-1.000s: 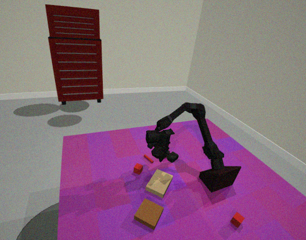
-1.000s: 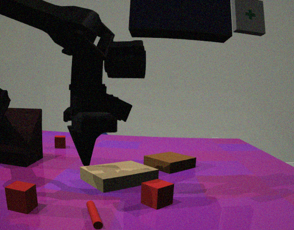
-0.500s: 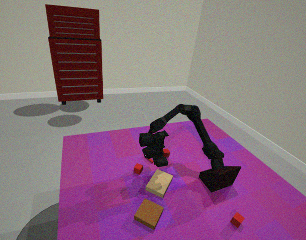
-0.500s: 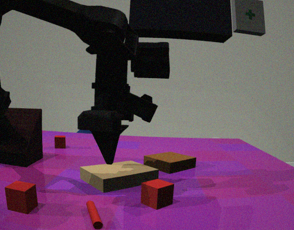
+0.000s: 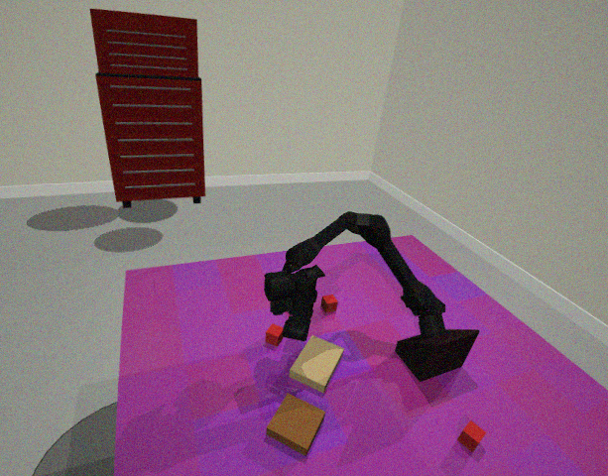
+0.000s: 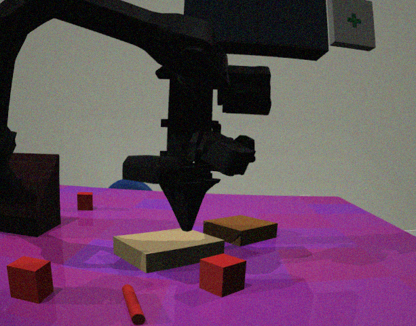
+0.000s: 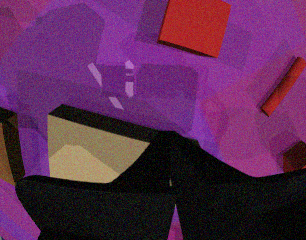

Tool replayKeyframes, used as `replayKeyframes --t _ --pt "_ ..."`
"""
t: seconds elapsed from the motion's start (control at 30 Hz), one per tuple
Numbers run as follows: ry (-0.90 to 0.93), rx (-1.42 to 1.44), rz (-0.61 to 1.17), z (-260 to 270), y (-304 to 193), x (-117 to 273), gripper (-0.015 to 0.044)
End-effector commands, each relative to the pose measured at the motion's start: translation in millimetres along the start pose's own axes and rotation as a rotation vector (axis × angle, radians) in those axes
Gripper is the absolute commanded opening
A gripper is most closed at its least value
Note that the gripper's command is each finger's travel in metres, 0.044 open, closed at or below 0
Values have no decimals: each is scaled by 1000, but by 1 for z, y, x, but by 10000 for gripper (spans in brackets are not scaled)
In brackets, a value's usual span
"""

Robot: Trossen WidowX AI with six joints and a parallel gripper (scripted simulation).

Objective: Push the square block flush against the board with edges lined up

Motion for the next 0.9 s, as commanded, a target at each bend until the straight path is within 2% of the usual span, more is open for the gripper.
replayKeyframes --t 0.0,0.13,0.37,0.47,0.53,0.87 --pt "-3 -139 -2 12 3 -1 0" --pt "-4 -255 -3 22 4 -1 0" --pt "-4 -261 -3 22 4 -5 0" --pt "-4 -261 -4 22 5 -44 0" --pt "-5 -261 -5 22 4 -56 0" --pt "-5 -261 -4 23 -3 -56 0"
Point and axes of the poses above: the point midway between the two fingers, 35 mm back from their tips, its own x axis back along the fingers, its own z axis across the jaws, y = z × x, the point moved 1 cm from there along x, back along the fingers, and after that the axes turned 12 degrees about -x, right-handed, at the moved point
